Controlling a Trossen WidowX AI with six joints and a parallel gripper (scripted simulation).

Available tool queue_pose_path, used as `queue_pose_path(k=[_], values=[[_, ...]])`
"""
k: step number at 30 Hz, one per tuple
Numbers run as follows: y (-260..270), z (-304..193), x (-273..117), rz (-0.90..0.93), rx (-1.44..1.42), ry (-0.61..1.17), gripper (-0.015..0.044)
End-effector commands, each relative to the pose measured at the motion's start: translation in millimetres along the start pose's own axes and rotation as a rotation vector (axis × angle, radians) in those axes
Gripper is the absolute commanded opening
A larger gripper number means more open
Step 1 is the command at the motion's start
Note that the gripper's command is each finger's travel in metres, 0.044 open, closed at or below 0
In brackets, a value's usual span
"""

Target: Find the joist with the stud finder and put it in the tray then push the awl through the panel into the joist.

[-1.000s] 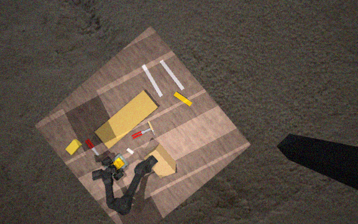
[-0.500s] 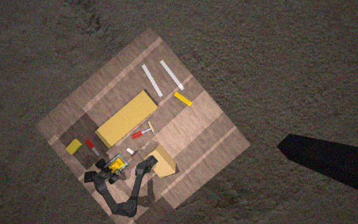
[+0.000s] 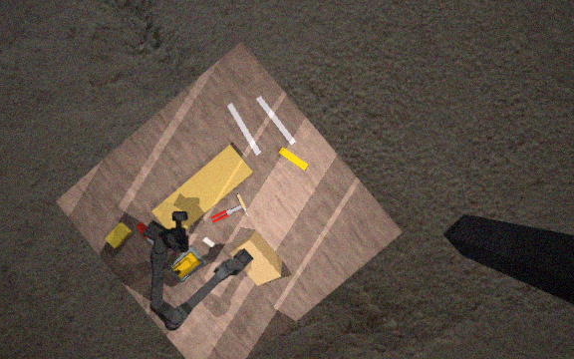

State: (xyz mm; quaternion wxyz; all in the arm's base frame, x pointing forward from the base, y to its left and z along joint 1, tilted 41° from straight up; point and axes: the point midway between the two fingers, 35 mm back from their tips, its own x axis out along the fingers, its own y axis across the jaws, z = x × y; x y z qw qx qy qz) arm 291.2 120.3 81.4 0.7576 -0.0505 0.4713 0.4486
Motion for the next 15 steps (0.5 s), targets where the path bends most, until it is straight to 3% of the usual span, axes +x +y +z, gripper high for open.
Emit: queue_pose_path(k=[1,15], values=[[-58,-42,6,-0.027,0.255,0.059,0.0440],[-148,-217,22,0.057,1.039,0.163,0.0440]])
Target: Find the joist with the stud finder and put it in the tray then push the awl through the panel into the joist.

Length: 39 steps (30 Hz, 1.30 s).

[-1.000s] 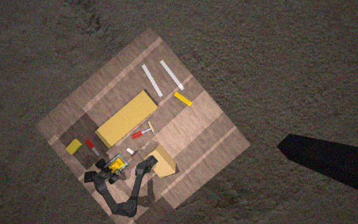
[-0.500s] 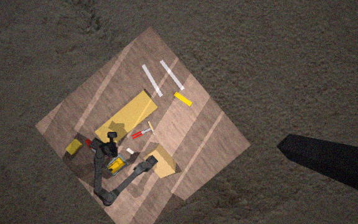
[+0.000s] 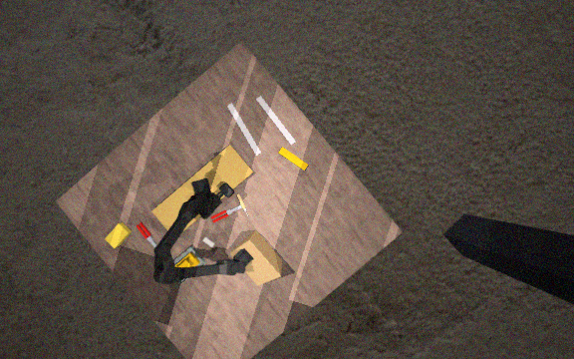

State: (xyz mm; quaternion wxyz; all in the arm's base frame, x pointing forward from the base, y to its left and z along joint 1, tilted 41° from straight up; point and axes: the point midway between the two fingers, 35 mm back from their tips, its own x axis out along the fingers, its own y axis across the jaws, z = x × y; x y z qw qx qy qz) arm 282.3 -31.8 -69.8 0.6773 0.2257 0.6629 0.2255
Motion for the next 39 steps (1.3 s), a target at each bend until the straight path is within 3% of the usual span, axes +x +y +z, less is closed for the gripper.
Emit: queue_pose_path(k=[1,20,39], values=[[-54,-32,13,0.060,0.264,0.043,0.0440],[-60,-45,17,0.071,0.301,0.049,0.0440],[-58,-43,48,0.072,0.300,0.049,0.0440]])
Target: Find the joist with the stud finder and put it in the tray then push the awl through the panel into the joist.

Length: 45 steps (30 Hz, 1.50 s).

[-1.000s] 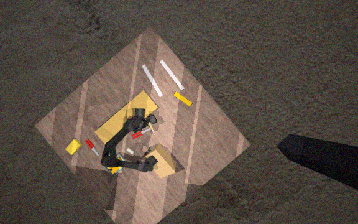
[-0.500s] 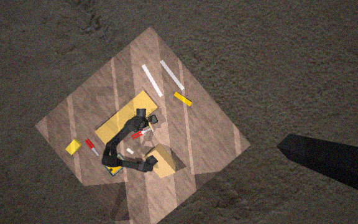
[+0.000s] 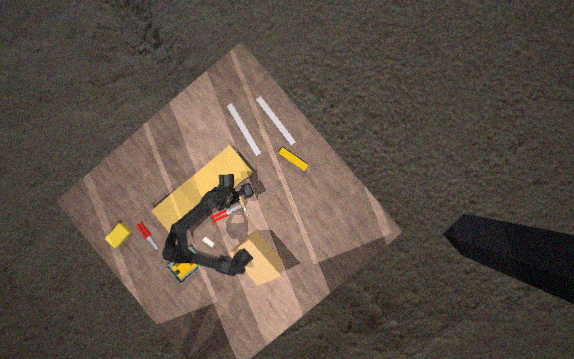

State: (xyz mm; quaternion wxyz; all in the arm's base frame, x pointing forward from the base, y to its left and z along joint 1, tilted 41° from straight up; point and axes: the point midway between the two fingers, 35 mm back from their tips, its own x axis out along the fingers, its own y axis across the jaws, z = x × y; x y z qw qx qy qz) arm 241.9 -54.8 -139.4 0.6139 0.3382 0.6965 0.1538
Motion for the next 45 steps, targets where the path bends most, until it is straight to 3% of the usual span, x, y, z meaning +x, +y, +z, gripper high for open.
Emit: queue_pose_path(k=[1,15,30,38,45], values=[[1,-2,9,0.006,0.008,0.003,0.0440],[1,-2,26,0.008,0.008,0.004,0.0440],[1,-2,26,0.008,0.008,0.004,0.0046],[1,-1,22,0.007,0.008,0.003,0.0000],[-1,2,-22,0.001,0.010,0.000,0.0000]])
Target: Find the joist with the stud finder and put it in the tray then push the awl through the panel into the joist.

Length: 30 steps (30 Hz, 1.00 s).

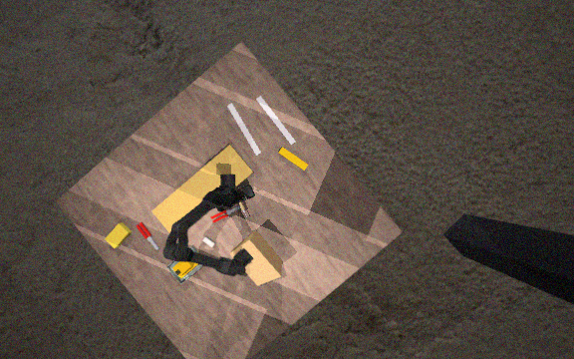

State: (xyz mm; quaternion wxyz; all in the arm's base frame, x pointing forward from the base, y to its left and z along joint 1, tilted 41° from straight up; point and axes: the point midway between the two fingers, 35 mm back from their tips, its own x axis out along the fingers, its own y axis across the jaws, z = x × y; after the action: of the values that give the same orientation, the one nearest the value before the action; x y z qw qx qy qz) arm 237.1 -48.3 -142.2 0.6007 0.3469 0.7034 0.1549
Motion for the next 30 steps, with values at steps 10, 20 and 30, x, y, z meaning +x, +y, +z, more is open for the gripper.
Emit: queue_pose_path(k=[10,20,30], values=[[-1,-6,-103,-0.012,-0.011,-0.022,0.0000],[-5,-18,-108,0.050,-0.031,-0.053,0.0000],[-10,-47,-119,0.212,-0.091,-0.186,0.0000]])
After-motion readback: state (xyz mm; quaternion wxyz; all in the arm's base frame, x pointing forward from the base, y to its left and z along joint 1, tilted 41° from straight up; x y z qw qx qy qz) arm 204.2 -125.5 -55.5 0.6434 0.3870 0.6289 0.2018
